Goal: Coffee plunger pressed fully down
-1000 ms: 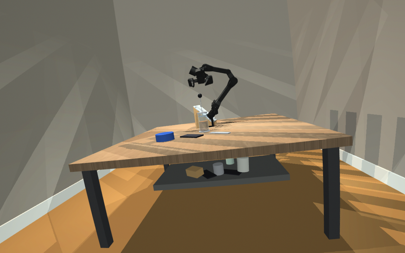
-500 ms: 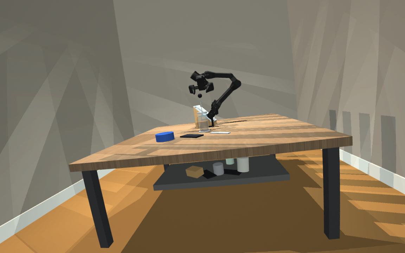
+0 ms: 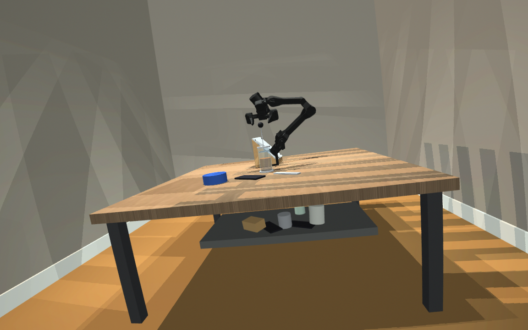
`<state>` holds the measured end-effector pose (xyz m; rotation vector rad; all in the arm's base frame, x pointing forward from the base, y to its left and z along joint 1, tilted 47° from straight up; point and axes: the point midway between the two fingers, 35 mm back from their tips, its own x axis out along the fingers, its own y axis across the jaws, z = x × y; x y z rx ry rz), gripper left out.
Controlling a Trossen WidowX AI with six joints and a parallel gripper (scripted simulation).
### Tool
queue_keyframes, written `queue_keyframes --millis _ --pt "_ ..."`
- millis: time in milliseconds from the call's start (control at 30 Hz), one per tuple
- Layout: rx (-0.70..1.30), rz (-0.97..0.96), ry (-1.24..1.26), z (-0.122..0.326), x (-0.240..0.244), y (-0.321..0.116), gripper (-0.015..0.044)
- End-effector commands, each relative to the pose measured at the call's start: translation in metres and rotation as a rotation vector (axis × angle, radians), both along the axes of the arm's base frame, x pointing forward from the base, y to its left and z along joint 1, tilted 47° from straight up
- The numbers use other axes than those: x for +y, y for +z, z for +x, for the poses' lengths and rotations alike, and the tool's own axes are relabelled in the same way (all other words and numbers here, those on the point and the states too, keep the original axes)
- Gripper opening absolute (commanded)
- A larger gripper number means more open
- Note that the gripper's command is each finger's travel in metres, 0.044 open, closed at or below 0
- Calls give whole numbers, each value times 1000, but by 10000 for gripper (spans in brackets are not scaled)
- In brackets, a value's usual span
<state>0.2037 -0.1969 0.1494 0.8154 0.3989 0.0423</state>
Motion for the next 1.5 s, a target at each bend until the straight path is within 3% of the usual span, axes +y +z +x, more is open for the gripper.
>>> queue_keyframes --millis 0,233,600,733,1467 --pt "1 0 -2 5 1 -1 440" --pt "-6 2 -3 13 4 -2 440" --pt "-6 2 -3 13 4 -2 151" --pt "-6 2 -3 13 4 -2 127" --pt "2 0 0 19 16 -19 127"
